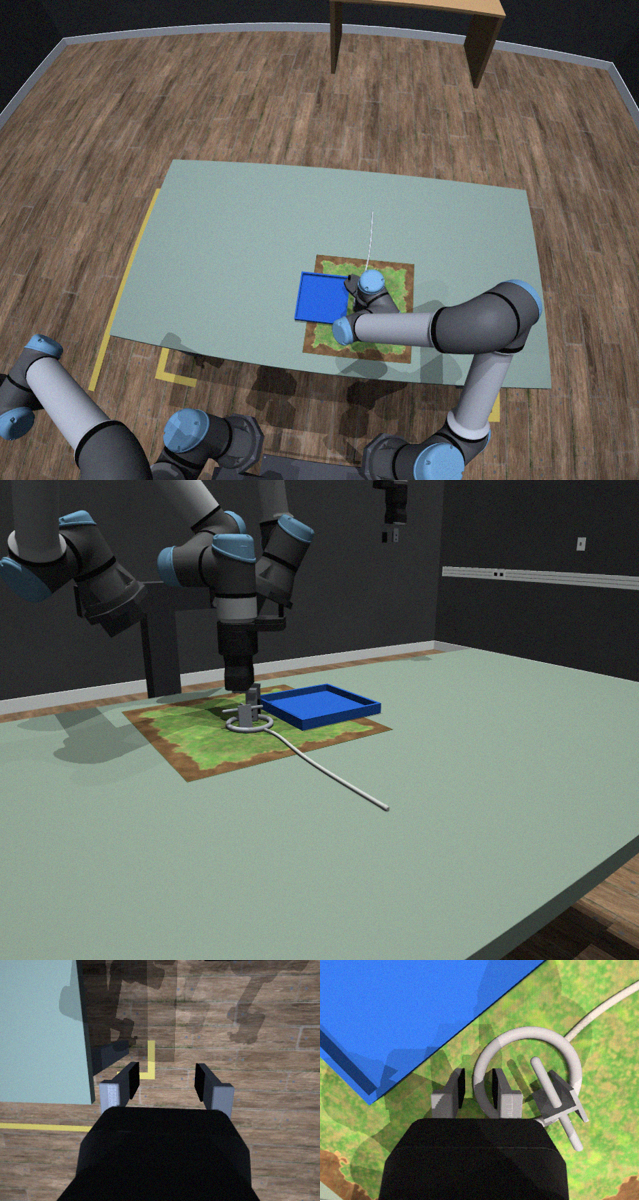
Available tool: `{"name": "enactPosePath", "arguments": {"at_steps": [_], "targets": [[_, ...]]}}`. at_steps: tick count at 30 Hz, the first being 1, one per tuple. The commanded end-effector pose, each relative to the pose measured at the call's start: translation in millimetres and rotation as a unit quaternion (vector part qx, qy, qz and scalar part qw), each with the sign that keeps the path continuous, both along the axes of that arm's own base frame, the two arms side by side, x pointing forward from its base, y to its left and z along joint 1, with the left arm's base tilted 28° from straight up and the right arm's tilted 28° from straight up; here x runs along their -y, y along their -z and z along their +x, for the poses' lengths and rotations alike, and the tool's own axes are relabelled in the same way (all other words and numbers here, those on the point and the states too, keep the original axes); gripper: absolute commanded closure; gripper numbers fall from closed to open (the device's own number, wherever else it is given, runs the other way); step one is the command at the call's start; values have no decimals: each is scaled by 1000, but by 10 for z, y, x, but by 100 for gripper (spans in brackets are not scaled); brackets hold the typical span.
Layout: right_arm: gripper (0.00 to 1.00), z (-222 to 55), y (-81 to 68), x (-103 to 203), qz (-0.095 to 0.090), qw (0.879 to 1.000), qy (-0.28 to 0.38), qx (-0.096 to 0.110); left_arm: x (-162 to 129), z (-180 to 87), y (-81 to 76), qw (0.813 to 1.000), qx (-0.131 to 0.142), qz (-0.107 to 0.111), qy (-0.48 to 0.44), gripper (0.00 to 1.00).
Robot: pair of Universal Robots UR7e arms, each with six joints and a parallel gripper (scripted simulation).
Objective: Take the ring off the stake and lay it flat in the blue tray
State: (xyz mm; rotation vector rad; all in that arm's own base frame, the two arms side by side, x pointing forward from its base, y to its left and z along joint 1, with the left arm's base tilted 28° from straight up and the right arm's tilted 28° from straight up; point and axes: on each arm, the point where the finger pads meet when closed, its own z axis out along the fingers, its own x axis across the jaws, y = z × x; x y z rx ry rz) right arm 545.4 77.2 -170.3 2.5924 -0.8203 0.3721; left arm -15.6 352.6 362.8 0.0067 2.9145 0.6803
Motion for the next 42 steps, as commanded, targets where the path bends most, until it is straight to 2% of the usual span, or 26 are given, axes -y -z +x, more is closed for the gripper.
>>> {"name": "enactPosePath", "arguments": {"at_steps": [1, 9, 10, 42], "targets": [[44, 23, -6, 1, 1, 1000, 1, 2, 8, -12, 9, 1000, 0, 0, -2, 0], [44, 23, -6, 1, 1, 1000, 1, 2, 8, -12, 9, 1000, 0, 0, -2, 0], [100, 23, -6, 1, 1, 1000, 1, 2, 8, -12, 9, 1000, 0, 0, -2, 0], [100, 21, -6, -1, 1, 1000, 0, 2, 8, -12, 9, 1000, 0, 0, -2, 0]]}}
